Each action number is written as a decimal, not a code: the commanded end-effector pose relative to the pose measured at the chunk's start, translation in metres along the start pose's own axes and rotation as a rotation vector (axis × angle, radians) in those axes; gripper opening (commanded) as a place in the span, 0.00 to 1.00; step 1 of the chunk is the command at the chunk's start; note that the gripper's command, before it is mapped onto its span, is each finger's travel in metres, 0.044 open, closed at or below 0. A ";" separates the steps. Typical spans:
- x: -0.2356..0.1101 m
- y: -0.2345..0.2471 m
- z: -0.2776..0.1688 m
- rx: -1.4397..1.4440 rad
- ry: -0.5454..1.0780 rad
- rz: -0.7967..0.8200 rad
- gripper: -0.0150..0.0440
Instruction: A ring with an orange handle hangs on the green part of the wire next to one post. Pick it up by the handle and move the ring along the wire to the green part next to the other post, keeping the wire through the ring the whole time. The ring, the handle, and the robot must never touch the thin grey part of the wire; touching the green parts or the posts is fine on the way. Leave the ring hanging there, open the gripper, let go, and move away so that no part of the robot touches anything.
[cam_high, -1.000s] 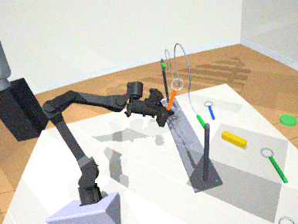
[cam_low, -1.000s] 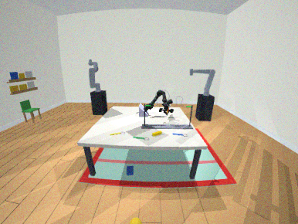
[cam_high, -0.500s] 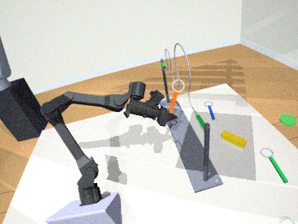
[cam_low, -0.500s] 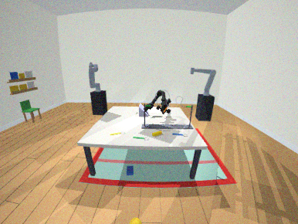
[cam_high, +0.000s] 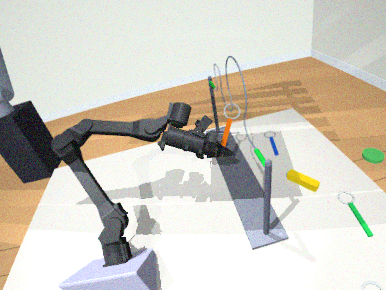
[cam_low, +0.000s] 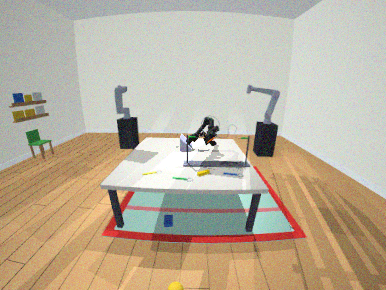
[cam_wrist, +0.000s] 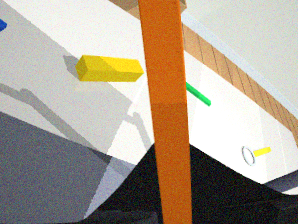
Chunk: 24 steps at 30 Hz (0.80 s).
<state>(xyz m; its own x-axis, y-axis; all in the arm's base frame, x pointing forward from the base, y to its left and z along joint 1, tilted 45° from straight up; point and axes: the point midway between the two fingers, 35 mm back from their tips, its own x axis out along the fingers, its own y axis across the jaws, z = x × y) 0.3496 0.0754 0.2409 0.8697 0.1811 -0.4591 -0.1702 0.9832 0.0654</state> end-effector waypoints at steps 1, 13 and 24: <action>-0.003 -0.014 0.002 -0.075 0.006 -0.047 0.00; -0.013 -0.057 0.012 -0.336 0.039 -0.195 0.00; -0.028 -0.091 0.030 -0.575 0.070 -0.329 0.00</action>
<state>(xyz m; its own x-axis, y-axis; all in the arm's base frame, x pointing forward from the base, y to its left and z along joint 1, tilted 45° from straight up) 0.3542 -0.0096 0.2667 0.8874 -0.1130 -0.4470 -0.1475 0.8490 -0.5075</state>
